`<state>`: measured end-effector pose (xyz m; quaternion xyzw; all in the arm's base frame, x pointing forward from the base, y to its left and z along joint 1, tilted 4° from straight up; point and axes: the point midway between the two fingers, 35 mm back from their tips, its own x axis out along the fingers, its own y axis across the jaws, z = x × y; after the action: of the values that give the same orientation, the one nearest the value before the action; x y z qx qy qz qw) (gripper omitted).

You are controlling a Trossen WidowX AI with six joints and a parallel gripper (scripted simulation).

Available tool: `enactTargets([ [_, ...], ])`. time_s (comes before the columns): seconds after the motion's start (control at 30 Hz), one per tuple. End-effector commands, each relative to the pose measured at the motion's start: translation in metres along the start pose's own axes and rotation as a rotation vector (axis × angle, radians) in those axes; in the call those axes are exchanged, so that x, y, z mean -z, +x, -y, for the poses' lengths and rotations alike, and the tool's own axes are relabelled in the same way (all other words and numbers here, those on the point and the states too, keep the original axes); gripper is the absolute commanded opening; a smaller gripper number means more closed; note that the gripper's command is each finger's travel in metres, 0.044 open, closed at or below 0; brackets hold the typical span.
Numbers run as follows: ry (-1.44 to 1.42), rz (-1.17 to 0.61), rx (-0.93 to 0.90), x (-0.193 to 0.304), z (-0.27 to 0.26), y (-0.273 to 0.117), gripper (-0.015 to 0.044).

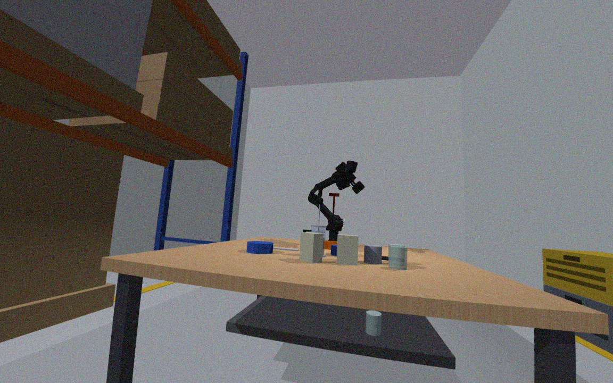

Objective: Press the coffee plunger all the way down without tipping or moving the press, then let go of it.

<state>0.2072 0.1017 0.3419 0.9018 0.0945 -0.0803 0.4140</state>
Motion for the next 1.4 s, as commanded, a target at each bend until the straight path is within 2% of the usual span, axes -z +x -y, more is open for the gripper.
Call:
enactTargets([
  [0.0,-0.016,0.003,0.000,0.000,0.000,0.001,0.0426],
  [0.13,-0.230,0.041,0.010,-0.006,-0.003,0.011,0.0440],
  [0.33,-0.774,0.128,0.080,-0.024,-0.015,0.039,0.0440],
  [0.73,-1.767,0.163,0.357,-0.085,-0.052,0.084,0.0440],
  [1.03,-2.174,0.081,0.495,-0.118,-0.071,0.098,0.0440],
  [1.37,-2.203,0.073,0.501,-0.151,-0.038,0.107,0.0440],
])
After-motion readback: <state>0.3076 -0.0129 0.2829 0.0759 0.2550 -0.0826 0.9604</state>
